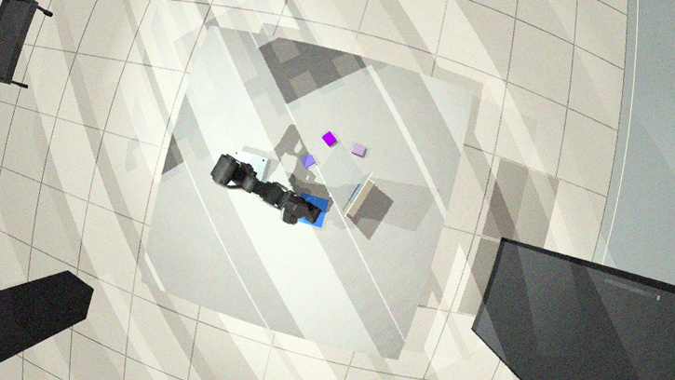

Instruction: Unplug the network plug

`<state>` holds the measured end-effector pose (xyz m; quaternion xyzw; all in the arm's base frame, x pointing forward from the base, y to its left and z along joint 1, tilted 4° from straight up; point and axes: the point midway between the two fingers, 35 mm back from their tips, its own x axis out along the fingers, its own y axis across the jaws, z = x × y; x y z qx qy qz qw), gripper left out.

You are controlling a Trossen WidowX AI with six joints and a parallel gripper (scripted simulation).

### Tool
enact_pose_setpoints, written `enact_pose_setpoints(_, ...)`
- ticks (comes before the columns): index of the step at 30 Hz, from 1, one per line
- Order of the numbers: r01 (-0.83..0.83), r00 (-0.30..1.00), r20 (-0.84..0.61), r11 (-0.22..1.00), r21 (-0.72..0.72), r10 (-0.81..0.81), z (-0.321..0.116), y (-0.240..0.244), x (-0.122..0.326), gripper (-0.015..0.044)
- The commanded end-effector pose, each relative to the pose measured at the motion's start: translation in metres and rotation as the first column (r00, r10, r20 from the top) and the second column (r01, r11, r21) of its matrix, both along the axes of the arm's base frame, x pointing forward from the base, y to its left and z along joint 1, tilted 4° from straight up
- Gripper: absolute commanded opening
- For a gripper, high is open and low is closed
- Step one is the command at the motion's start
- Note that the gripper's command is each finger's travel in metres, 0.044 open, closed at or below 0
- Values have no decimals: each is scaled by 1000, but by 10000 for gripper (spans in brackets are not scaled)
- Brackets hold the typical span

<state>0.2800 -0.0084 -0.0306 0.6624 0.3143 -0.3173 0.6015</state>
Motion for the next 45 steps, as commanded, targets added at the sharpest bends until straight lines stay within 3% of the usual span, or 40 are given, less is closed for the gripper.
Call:
enact_pose_setpoints(1, 5, 1000, -6, 1000, -2, -5, -3, 0, 0, 0)
enact_pose_setpoints(8, 0, 1000, 0, 1000, 0, 0, 0, 0, 0, 0)
enact_pose_setpoints(14, 0, 1000, 0, 1000, 0, 0, 0, 0, 0, 156)
enact_pose_setpoints(45, 2, 1000, -3, 1000, -1, -2, 13, -2, -10, 156)
